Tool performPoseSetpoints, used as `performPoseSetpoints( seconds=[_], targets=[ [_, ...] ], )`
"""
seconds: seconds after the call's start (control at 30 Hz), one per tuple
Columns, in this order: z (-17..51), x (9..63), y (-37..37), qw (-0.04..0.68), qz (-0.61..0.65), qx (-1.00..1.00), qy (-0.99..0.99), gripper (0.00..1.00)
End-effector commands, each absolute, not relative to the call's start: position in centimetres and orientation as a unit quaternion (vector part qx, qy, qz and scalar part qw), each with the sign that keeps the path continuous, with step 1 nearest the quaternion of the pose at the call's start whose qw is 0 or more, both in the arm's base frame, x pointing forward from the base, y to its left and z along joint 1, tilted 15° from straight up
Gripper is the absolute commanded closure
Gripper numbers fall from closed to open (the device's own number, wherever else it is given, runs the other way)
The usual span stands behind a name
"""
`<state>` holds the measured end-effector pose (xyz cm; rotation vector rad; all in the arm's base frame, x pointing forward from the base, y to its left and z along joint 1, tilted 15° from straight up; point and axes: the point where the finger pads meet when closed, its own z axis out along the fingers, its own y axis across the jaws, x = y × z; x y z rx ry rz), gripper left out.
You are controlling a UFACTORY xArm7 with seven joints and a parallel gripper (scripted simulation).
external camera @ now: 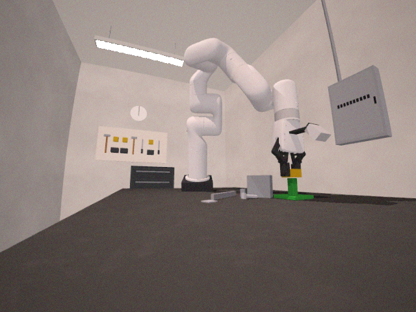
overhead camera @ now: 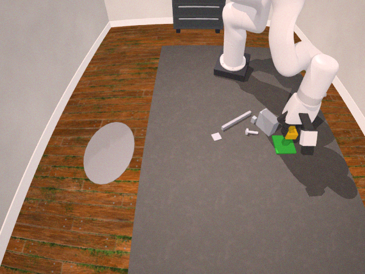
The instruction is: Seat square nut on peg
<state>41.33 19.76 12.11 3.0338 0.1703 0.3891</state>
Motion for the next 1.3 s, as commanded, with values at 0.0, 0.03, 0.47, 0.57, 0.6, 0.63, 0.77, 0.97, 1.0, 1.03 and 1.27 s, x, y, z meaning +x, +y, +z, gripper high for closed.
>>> performPoseSetpoints(
  seconds=[0.0, 0.03, 0.47, 0.57, 0.6, 0.63, 0.77, 0.97, 1.0, 1.03, 1.27],
  targets=[
    [12.16, 41.44, 19.84, 0.039, 0.129, 0.989, 0.056, 1.0],
    [12.13, 41.45, 19.84, 0.039, 0.129, 0.989, 0.056, 1.0],
    [11.71, 41.56, 19.81, 0.038, 0.129, 0.989, 0.056, 1.0],
    [11.66, 41.57, 19.8, 0.038, 0.129, 0.989, 0.056, 1.0],
    [11.65, 41.58, 19.8, 0.038, 0.129, 0.989, 0.056, 1.0],
    [11.63, 41.58, 19.8, 0.038, 0.129, 0.989, 0.056, 1.0],
    [11.61, 41.59, 19.8, 0.038, 0.129, 0.989, 0.056, 1.0],
    [11.61, 41.59, 19.8, 0.038, 0.129, 0.989, 0.056, 1.0],
    [11.61, 41.59, 19.8, 0.038, 0.129, 0.989, 0.056, 1.0],
    [11.61, 41.59, 19.8, 0.038, 0.129, 0.989, 0.056, 1.0],
    [11.61, 41.59, 19.8, 0.038, 0.129, 0.989, 0.056, 1.0]
  ],
)
